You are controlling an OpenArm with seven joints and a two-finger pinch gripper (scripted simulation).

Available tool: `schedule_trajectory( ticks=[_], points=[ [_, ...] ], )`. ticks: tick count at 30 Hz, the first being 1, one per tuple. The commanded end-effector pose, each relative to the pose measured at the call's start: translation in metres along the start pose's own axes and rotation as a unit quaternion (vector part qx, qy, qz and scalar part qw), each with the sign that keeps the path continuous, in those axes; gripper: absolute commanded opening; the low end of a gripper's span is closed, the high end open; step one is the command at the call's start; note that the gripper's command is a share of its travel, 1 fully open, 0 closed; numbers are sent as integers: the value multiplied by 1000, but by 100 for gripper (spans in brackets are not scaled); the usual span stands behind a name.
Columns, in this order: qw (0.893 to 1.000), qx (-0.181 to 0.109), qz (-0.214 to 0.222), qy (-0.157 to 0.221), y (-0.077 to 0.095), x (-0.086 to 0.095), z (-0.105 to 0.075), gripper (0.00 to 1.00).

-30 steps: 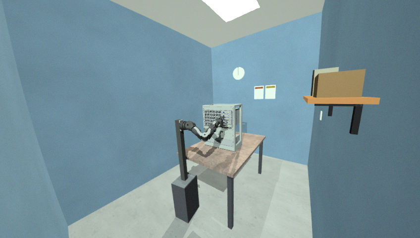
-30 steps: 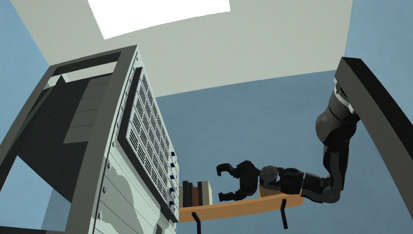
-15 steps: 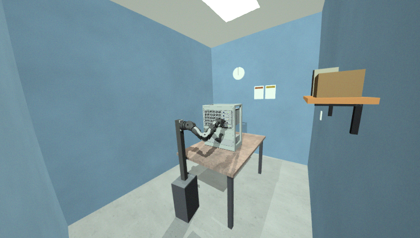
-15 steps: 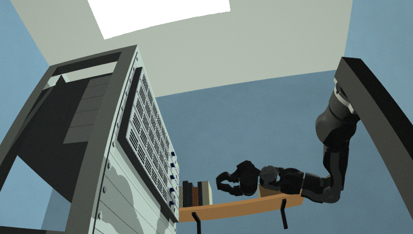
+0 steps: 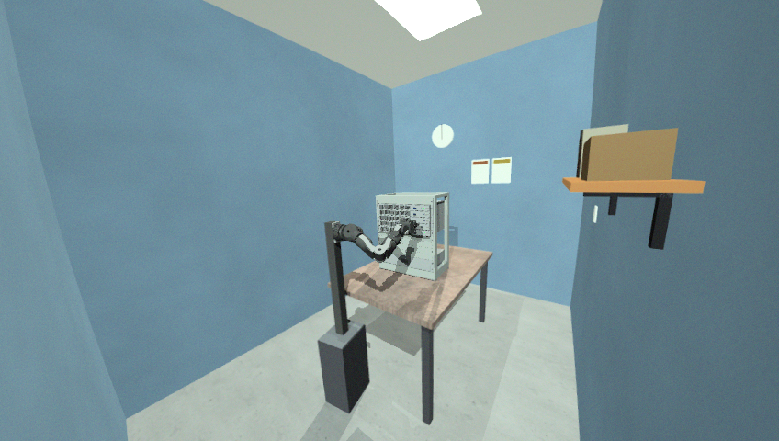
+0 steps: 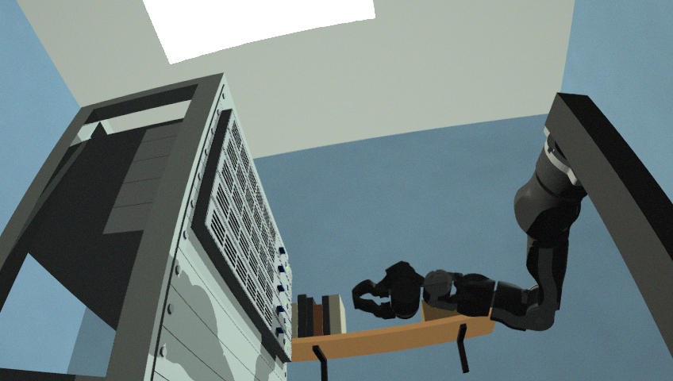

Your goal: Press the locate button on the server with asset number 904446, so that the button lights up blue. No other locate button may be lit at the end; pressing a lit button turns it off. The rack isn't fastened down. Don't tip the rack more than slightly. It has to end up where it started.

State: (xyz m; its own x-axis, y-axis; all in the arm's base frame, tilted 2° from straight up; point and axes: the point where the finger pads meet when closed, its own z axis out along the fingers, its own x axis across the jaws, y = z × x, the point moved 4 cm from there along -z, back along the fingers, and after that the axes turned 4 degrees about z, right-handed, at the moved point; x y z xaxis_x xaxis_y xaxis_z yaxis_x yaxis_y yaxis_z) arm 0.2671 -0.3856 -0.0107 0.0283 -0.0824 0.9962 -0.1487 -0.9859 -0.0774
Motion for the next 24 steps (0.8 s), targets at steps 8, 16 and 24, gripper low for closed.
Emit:
schedule_trajectory(
  ticks=[8,16,24],
  points=[
    [1000,1,0,-1,0,1,0,0],
    [1000,1,0,-1,0,1,6,0],
    [1000,1,0,-1,0,1,16,0]
  ],
)
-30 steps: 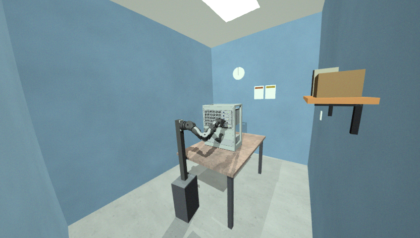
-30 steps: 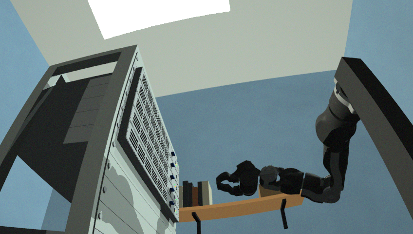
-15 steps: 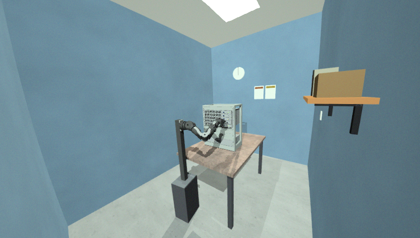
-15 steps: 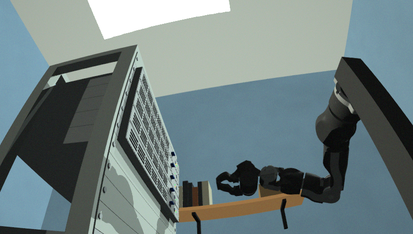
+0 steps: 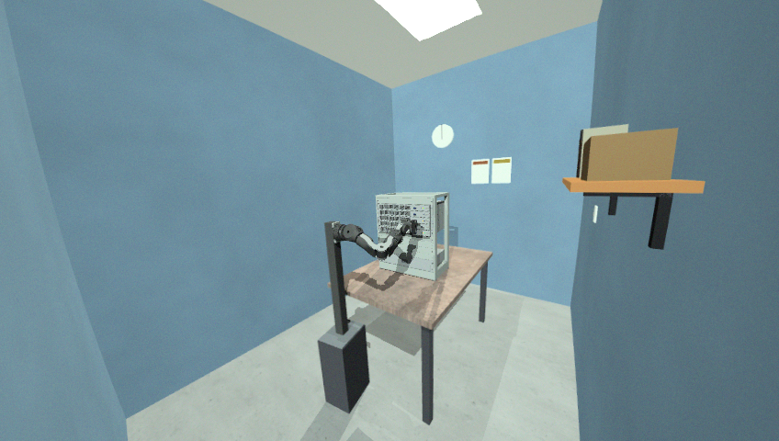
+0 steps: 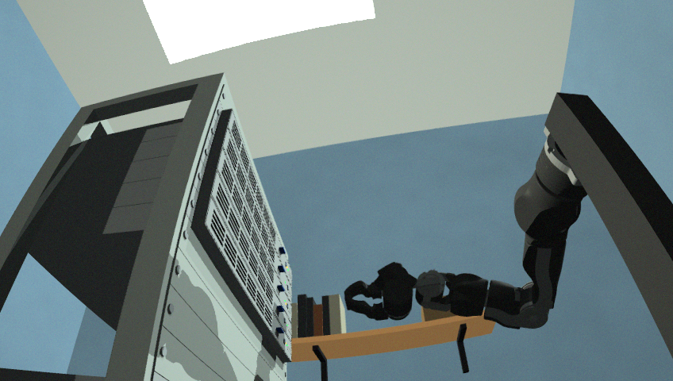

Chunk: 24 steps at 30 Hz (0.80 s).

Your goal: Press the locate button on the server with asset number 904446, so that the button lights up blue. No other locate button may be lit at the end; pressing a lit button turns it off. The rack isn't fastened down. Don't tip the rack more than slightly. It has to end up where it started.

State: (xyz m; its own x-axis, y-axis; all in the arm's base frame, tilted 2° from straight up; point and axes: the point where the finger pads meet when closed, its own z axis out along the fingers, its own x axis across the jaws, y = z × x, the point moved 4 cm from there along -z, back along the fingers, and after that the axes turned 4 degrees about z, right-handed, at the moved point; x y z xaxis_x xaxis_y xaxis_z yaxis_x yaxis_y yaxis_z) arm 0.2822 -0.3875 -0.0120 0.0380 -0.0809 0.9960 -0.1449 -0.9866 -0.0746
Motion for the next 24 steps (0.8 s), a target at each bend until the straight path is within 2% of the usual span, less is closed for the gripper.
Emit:
schedule_trajectory(
  ticks=[1,14,24],
  points=[
    [1000,-1,1,4,0,1,3,0],
    [1000,-1,1,4,0,2,29,0],
    [1000,-1,1,4,0,2,40,0]
  ],
)
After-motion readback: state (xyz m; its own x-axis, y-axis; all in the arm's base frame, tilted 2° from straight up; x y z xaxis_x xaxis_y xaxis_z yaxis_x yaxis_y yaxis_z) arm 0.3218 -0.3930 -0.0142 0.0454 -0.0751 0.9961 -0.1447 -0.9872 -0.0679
